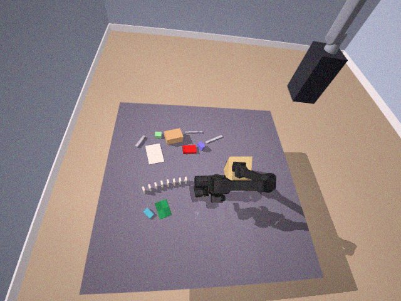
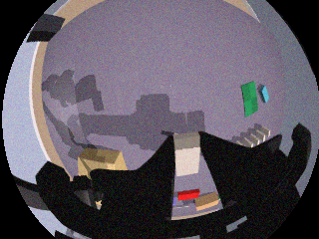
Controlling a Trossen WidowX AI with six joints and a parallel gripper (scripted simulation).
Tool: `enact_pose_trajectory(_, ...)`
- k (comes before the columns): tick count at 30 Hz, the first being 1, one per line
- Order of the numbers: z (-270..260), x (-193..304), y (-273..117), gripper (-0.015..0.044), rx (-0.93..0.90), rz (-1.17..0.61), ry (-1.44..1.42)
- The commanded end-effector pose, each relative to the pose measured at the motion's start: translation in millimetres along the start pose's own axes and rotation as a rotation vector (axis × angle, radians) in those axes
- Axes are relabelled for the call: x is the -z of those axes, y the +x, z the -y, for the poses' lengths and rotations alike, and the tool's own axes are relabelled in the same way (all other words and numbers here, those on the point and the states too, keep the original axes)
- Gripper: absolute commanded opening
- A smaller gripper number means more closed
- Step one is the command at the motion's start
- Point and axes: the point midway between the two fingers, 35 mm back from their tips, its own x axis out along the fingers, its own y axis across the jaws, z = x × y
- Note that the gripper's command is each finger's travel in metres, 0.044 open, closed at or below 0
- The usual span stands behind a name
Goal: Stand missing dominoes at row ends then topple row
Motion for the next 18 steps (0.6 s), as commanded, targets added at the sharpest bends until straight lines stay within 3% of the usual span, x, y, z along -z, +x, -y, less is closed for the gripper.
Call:
enact_pose_trajectory(1,5,-12,1,0.0107,-0.001,-0.007,0.427)
enact_pose_trajectory(13,14,-44,1,0.0107,-0.005,0.004,1.456)
enact_pose_trajectory(18,14,-46,1,0.0107,-0.006,0.004,1.514)
